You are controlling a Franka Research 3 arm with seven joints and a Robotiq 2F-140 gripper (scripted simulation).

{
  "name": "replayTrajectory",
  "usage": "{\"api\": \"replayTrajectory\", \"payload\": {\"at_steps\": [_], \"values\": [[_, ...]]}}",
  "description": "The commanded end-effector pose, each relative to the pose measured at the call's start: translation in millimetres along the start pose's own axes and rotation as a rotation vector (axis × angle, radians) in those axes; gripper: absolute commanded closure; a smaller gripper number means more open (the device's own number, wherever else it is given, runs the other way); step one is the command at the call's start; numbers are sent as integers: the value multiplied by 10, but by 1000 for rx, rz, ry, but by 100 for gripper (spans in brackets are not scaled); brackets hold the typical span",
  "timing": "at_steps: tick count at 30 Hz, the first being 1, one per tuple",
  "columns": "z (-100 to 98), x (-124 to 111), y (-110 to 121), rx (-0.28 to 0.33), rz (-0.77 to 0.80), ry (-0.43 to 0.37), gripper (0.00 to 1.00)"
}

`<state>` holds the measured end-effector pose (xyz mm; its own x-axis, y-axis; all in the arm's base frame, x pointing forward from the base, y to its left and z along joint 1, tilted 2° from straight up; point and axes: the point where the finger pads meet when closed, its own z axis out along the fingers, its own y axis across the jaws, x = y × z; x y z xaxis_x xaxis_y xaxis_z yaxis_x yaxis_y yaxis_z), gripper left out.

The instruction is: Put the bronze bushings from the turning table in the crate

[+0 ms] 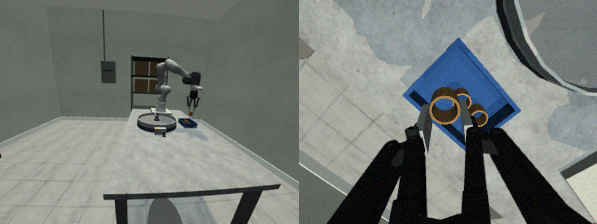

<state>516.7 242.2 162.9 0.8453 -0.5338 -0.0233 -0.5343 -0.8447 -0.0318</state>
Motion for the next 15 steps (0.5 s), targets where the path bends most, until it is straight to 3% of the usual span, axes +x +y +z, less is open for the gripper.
{"api": "replayTrajectory", "payload": {"at_steps": [1,11,15], "values": [[0,5,5,-3,6,0,100],[295,8,8,-3,6,0,100],[525,10,11,-3,6,0,100]]}}
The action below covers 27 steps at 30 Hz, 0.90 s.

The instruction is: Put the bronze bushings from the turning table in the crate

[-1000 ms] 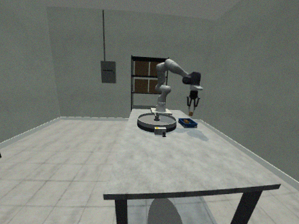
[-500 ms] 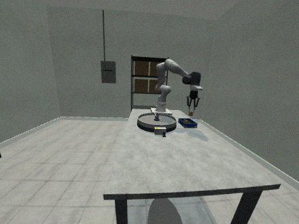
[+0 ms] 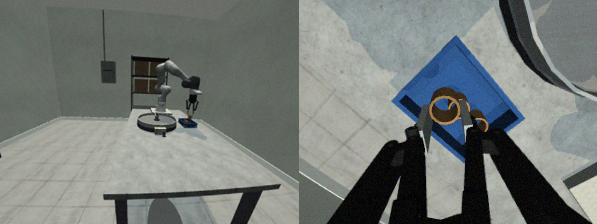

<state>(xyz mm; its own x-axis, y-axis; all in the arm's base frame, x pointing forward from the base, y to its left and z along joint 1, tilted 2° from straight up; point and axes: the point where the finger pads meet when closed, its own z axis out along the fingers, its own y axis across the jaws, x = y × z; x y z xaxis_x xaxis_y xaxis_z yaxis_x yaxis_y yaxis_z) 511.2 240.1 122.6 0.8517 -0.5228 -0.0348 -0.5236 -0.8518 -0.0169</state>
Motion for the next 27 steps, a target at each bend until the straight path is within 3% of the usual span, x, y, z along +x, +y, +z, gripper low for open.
{"api": "replayTrajectory", "payload": {"at_steps": [1,7,27], "values": [[171,39,-51,13,18,12,100],[325,42,-52,13,18,12,100],[328,43,-52,13,18,12,100]]}}
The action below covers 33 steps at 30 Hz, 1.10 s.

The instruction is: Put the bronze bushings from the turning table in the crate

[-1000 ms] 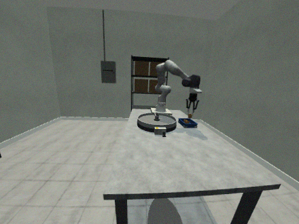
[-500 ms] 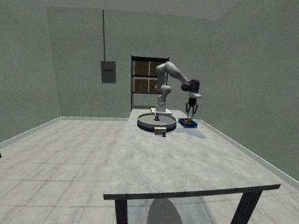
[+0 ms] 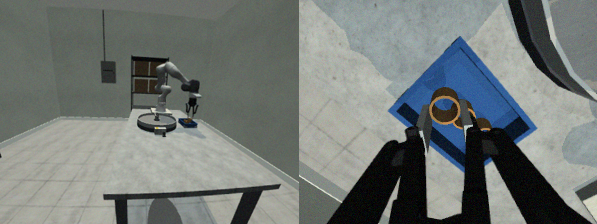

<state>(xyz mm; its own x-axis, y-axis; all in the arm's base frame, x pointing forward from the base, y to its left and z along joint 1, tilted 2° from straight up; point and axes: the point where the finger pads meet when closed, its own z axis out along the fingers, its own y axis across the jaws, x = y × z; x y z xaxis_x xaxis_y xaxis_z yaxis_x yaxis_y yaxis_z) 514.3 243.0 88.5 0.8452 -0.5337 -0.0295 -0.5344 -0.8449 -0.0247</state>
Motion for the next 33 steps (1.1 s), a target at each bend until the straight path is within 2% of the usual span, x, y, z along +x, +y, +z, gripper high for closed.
{"api": "replayTrajectory", "payload": {"at_steps": [1,33], "values": [[-12,19,-17,5,5,7,100],[-12,36,-40,5,5,7,100]]}}
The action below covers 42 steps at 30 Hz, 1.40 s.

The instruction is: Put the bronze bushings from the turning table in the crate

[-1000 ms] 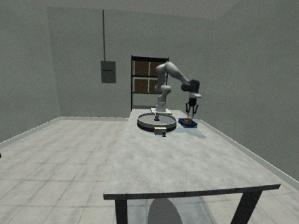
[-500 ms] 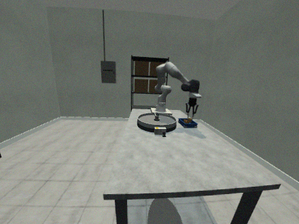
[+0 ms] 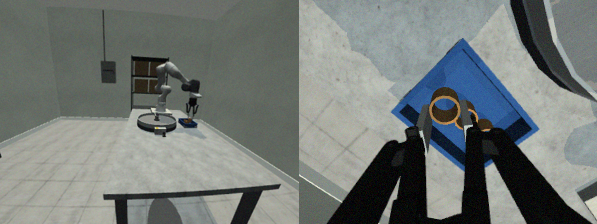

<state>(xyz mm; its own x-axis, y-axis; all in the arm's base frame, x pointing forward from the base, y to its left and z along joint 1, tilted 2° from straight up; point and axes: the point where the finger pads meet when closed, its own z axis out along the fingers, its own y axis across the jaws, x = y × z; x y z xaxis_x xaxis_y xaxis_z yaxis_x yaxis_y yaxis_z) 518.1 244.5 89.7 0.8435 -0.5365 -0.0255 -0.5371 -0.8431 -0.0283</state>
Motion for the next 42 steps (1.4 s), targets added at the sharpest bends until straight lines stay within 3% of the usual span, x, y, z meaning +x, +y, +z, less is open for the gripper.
{"api": "replayTrajectory", "payload": {"at_steps": [1,42], "values": [[0,12,-7,1,2,3,100],[59,11,-6,1,2,3,100]]}}
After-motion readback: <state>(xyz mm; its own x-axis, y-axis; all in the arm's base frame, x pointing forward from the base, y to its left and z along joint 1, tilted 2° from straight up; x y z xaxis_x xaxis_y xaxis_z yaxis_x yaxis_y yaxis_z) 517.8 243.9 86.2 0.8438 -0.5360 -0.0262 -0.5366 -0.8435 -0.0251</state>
